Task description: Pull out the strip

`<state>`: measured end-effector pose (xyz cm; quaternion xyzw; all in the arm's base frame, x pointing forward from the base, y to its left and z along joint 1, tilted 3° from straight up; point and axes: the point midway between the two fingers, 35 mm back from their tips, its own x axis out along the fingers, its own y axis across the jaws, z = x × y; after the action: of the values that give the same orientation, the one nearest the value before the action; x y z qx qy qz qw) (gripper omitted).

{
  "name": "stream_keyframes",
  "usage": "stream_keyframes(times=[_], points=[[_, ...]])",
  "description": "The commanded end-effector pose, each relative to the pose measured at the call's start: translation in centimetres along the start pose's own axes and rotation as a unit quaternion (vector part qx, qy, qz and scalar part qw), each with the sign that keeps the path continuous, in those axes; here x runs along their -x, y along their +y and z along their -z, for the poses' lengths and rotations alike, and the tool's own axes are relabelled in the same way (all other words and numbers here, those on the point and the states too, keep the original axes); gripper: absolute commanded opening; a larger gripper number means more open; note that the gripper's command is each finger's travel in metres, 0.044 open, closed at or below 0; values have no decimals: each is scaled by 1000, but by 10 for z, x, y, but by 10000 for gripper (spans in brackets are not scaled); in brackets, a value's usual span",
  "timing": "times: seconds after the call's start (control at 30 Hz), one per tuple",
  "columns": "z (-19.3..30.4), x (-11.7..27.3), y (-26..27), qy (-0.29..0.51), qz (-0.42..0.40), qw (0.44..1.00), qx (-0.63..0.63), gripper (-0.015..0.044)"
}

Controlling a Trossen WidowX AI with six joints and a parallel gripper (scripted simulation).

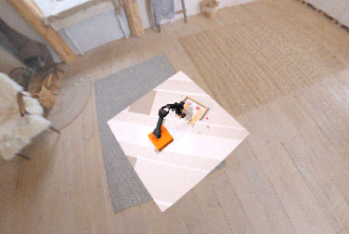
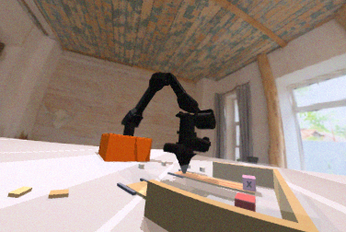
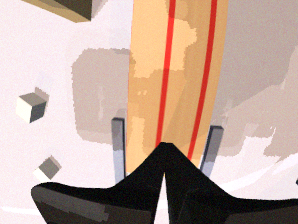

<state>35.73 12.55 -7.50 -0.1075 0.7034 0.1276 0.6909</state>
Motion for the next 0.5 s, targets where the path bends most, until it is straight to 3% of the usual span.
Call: stream_keyframes(times=[0.0,0.47], points=[[-1,-1,1,-2,-1,1000,-2,0],[17,-2,0,-1,-1,1000,-2,0]])
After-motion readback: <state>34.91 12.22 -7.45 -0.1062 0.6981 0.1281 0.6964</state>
